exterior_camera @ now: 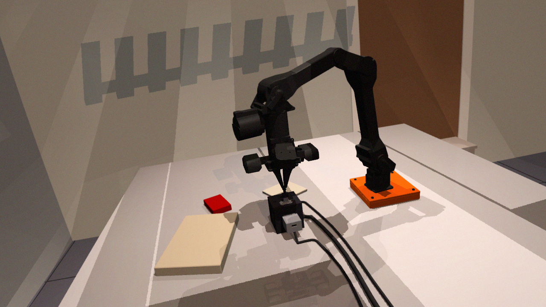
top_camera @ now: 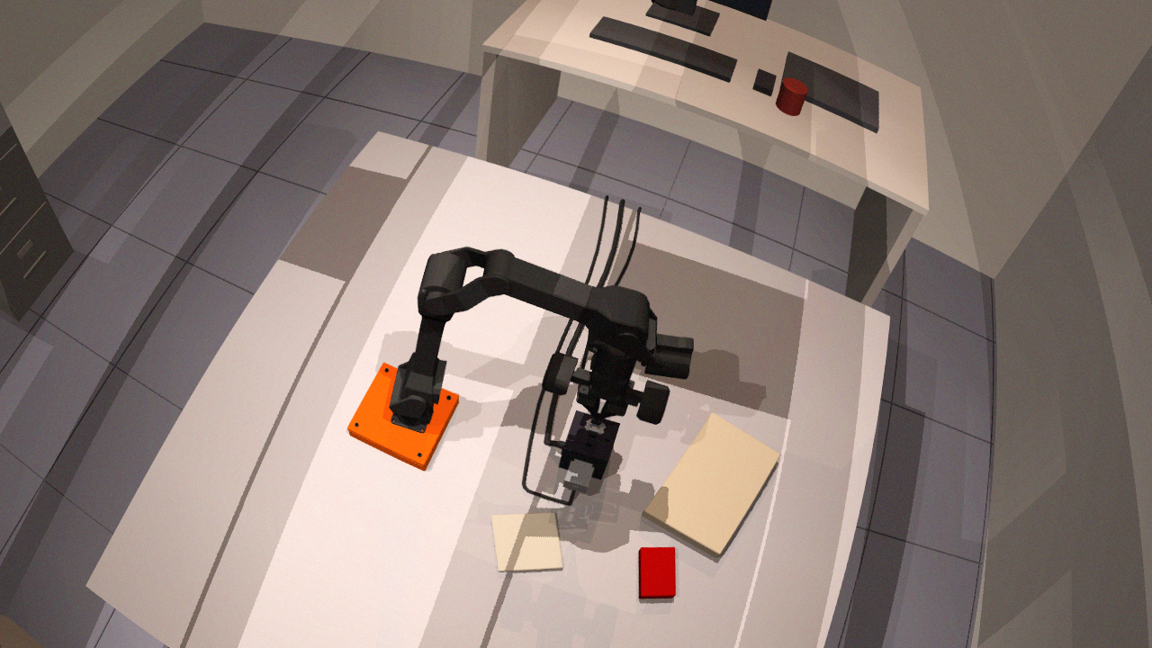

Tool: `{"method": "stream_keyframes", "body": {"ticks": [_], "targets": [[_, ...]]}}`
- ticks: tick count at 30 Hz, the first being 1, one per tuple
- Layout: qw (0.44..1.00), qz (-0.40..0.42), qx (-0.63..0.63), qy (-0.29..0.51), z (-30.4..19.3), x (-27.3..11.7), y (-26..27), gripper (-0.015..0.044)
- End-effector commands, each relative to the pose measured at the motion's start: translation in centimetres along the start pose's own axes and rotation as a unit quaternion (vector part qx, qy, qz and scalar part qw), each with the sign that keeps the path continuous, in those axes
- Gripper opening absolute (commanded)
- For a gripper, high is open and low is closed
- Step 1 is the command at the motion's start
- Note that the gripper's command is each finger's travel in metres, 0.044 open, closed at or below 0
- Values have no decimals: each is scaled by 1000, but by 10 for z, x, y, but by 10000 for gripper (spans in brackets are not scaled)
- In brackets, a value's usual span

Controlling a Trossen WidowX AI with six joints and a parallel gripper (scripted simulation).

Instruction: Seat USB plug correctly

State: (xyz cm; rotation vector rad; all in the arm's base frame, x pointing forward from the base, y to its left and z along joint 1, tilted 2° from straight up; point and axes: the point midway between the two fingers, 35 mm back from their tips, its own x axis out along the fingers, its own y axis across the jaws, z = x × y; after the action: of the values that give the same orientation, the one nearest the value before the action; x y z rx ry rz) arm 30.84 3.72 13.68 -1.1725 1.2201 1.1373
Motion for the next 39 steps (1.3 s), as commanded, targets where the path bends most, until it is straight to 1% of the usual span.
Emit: {"method": "stream_keyframes", "body": {"ticks": [1, 39], "targets": [[1000, -1, -3, 2, -1, 1, -1, 0], [1000, -1, -3, 2, 0, 6, -1, 0]]}}
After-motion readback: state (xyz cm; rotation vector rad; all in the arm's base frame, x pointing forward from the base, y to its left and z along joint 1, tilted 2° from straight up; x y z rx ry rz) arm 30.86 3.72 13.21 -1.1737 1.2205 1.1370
